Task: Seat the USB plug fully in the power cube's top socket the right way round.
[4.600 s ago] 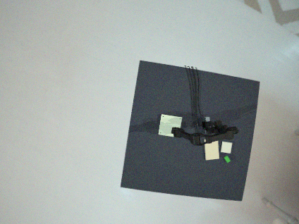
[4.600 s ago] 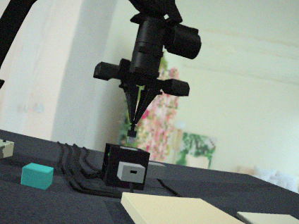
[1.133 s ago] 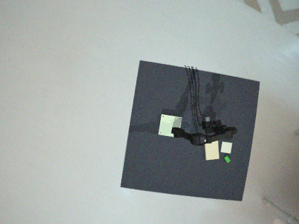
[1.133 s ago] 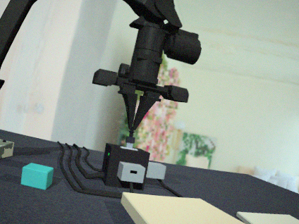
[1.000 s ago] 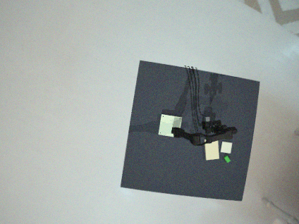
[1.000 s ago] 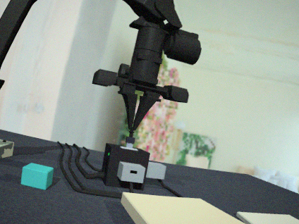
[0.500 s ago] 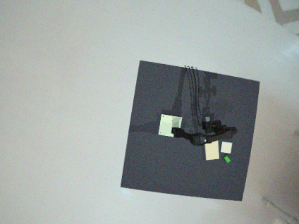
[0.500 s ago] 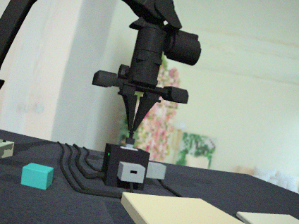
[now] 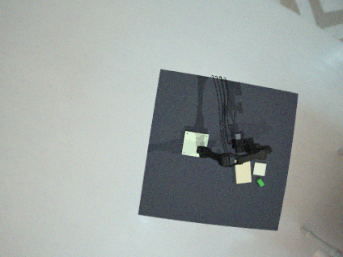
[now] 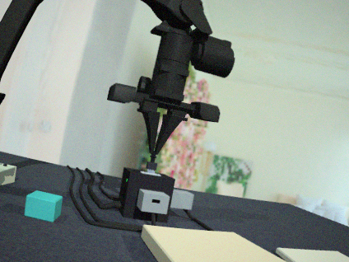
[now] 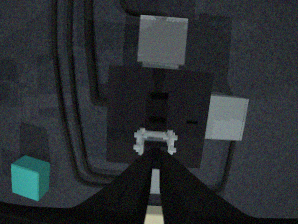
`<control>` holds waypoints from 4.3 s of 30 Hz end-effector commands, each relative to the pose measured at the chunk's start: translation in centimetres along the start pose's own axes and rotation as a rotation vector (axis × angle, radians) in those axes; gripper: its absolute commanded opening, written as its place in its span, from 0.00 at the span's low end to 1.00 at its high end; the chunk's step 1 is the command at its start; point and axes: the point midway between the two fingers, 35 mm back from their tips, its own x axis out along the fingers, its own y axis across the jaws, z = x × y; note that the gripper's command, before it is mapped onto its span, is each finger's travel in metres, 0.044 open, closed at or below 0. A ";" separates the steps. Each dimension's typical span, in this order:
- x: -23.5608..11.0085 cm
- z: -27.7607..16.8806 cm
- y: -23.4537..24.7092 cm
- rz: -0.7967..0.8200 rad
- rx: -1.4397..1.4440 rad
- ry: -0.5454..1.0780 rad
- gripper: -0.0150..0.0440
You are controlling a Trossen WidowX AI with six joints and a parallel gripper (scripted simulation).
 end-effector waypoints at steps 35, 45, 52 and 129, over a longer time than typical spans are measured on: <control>0.5 0.0 0.0 0.000 0.002 -0.004 0.25; 0.6 0.0 0.0 0.000 0.002 -0.004 0.25; 0.7 0.0 0.0 0.000 0.002 -0.004 0.25; 0.1 0.0 0.0 -0.002 0.001 -0.003 0.42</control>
